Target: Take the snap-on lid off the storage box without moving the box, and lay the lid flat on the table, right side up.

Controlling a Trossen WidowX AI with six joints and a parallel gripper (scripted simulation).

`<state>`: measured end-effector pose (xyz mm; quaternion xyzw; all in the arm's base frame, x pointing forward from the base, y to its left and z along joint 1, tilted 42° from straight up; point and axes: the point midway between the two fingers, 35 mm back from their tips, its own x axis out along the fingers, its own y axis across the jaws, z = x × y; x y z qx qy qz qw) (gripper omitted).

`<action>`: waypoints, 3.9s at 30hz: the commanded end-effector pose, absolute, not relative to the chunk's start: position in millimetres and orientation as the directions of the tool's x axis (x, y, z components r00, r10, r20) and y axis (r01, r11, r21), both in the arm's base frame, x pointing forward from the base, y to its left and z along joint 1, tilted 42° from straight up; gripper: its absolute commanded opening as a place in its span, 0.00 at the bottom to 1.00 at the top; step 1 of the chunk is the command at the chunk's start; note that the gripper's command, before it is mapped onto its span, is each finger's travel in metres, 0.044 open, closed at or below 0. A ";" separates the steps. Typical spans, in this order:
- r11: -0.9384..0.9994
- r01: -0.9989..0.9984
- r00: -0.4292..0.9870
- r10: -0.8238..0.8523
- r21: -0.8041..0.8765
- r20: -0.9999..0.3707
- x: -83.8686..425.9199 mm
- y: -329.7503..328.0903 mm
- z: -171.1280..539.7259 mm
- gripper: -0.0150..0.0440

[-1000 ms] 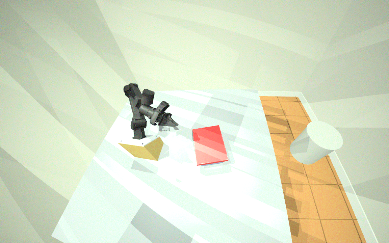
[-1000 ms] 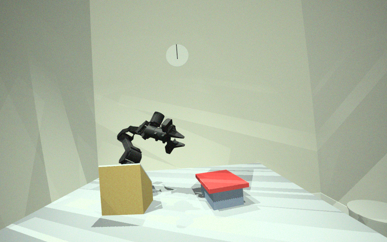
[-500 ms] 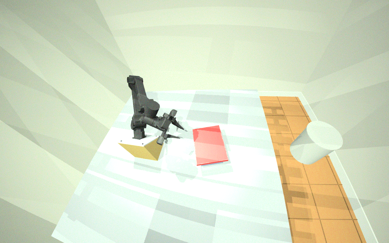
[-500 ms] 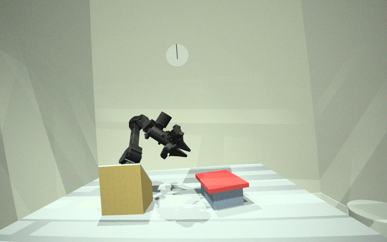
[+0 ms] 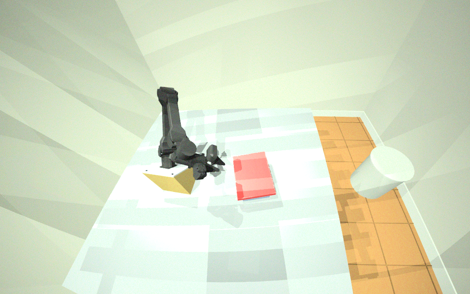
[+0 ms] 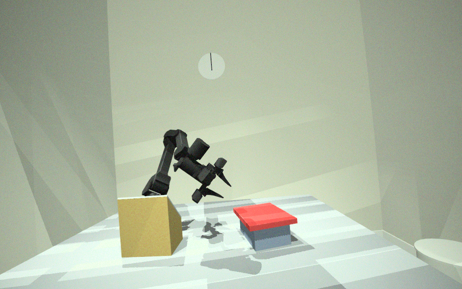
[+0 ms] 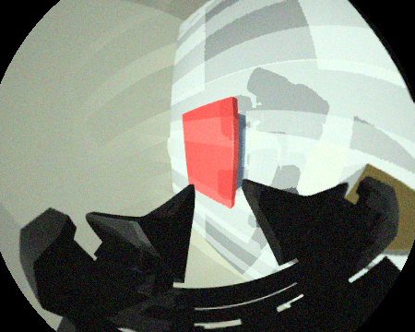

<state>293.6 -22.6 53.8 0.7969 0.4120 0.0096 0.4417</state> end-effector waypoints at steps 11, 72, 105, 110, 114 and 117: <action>-0.280 0.654 0.656 0.672 0.703 -0.344 297.4 -5.2 29.2 0.65; -0.292 0.649 0.662 0.673 0.703 -0.331 336.4 68.1 -16.2 0.56; -0.289 0.647 0.661 0.674 0.706 -0.329 336.7 66.2 -12.8 0.25; -0.289 0.647 0.661 0.674 0.706 -0.329 336.5 65.5 -12.0 0.25; -0.289 0.647 0.661 0.674 0.706 -0.329 336.4 64.9 -11.4 0.25; -0.289 0.647 0.661 0.674 0.706 -0.329 336.4 64.5 -11.0 0.25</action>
